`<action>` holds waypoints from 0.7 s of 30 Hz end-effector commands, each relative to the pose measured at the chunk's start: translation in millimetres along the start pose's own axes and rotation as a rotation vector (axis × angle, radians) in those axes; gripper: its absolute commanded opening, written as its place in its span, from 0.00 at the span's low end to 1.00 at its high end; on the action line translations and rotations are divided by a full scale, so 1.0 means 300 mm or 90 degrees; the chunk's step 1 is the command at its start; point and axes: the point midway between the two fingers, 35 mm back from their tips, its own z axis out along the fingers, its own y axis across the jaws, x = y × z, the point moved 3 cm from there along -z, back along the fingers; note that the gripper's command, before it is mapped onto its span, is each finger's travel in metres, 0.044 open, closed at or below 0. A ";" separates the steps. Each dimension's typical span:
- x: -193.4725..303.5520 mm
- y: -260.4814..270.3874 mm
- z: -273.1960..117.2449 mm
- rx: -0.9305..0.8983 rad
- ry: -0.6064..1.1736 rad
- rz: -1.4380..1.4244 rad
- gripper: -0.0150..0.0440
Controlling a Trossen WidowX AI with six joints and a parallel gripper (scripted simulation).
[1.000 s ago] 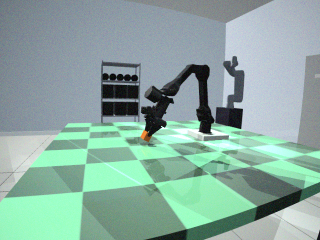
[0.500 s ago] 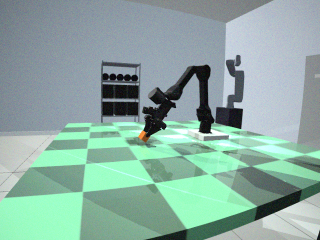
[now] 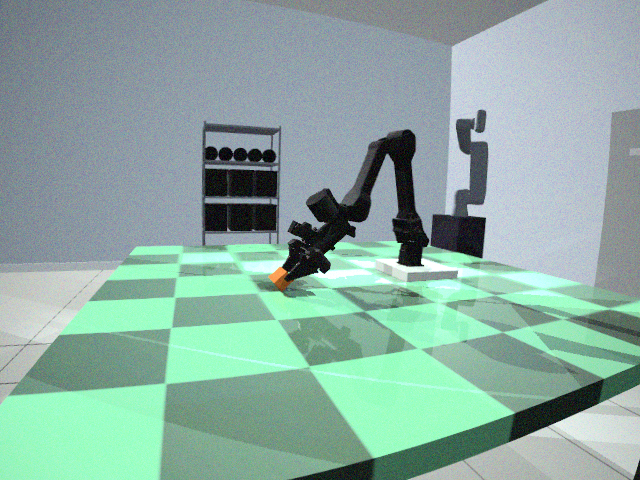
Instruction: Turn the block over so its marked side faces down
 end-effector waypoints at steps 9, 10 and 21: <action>0.077 -0.007 -0.006 0.003 -0.109 -0.004 0.25; 0.081 -0.008 -0.010 0.003 -0.118 -0.003 0.25; 0.096 -0.013 -0.041 0.004 -0.178 0.002 0.25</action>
